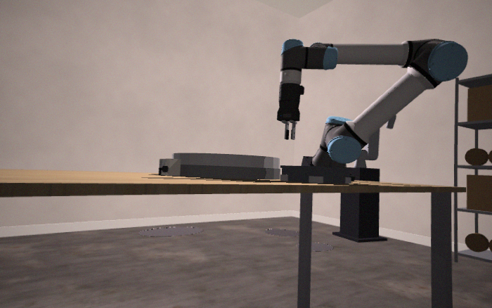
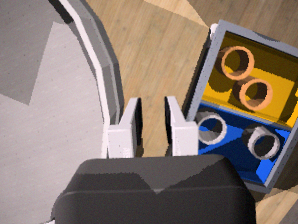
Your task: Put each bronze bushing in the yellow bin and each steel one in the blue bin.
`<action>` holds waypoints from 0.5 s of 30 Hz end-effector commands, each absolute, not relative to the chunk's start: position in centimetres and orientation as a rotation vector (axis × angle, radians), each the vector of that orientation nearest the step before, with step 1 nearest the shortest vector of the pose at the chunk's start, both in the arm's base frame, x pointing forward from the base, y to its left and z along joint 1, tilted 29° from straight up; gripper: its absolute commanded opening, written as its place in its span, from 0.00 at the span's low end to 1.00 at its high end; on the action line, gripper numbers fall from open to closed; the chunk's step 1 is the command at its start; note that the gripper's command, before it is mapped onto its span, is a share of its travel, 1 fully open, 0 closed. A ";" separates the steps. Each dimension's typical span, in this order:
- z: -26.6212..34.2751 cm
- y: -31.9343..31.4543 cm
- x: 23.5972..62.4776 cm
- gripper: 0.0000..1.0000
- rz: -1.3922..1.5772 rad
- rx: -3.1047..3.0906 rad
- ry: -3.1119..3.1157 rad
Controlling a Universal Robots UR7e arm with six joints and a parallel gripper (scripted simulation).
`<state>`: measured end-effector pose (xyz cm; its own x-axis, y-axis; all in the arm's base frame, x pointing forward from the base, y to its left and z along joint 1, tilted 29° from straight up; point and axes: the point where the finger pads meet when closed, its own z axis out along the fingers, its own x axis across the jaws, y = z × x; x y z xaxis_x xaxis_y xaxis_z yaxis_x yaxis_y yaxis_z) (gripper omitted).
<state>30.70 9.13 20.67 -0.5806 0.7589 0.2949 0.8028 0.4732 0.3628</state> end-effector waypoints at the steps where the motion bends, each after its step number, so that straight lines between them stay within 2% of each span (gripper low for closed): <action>1: 19.3 6.9 30.8 0.45 -0.747 -1.308 -2.651; 15: 16.5 1.8 31.2 0.45 -0.758 -1.182 -2.733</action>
<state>30.93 3.65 17.74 -0.6639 0.7002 0.2624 0.7363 0.5510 0.3926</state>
